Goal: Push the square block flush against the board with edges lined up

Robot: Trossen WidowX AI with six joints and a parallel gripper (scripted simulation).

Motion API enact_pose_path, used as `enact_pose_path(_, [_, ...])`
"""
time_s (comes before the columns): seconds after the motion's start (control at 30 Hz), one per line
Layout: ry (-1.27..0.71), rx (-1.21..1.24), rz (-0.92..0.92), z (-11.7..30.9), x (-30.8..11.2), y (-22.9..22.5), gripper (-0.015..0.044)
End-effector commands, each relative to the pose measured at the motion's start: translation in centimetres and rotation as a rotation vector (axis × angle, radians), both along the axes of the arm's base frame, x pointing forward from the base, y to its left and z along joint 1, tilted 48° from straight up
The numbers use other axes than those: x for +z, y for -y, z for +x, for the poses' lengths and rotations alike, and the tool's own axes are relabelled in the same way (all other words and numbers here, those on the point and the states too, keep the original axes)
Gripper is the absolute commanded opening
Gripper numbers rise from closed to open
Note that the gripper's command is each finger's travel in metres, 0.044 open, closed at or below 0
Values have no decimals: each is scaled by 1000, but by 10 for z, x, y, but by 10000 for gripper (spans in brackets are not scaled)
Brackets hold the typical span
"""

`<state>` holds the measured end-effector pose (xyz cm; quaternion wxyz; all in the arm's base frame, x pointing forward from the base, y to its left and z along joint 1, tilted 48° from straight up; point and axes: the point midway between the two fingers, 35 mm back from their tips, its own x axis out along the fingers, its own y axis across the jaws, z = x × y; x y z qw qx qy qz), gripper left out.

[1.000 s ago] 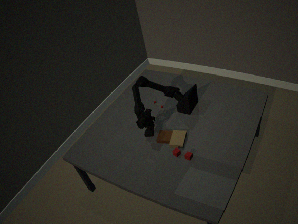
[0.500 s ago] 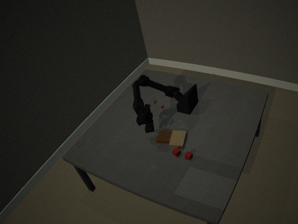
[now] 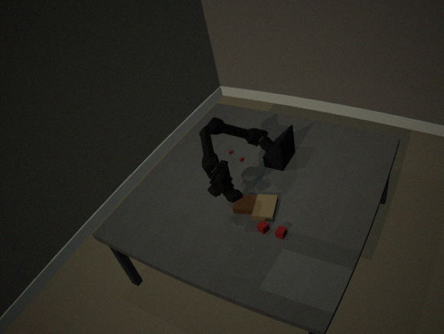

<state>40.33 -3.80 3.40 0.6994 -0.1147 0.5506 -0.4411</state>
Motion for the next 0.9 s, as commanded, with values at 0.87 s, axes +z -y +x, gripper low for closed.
enact_pose_path(0.87, [-562, 477, 12, 31, -77, -24, 0])
